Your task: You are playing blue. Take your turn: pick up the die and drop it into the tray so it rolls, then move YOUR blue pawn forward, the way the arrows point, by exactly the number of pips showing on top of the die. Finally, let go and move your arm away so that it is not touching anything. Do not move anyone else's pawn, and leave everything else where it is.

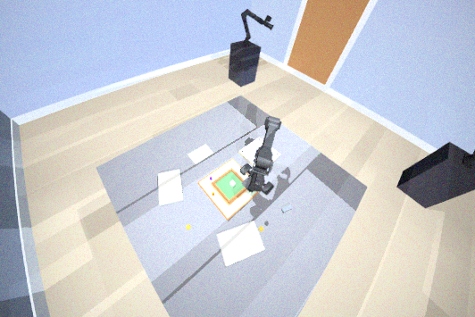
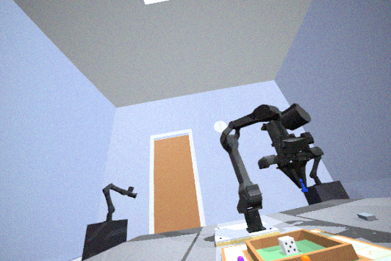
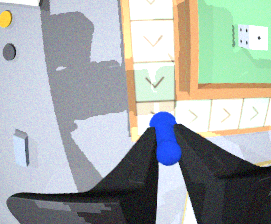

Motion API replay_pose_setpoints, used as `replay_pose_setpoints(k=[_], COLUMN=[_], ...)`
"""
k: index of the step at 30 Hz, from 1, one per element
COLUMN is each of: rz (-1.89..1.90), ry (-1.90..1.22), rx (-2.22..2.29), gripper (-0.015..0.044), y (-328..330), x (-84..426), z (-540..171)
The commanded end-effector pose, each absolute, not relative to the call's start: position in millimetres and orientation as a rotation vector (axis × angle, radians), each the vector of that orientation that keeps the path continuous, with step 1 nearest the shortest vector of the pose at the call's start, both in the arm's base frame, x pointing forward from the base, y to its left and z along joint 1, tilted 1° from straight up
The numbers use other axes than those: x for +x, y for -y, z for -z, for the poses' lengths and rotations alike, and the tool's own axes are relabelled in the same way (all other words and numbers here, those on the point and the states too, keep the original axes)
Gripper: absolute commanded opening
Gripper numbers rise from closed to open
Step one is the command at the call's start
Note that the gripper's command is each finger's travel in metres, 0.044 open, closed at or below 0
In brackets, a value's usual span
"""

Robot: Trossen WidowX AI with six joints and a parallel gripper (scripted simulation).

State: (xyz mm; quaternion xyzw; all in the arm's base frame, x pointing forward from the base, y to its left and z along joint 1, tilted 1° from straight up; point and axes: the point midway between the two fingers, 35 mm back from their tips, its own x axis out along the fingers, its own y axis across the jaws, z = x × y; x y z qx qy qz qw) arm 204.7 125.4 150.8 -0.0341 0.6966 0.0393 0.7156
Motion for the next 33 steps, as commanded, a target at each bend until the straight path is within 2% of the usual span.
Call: replay_pose_setpoints(k=[1,33], rz=[-0.091,-0.091], ry=[-1.534,-1.538], rx=[-0.077,-0.076], gripper=[0.0,0.0], y=[-122.1,-122.9], x=[200.9,155.3], z=[-172.1,-93.4])
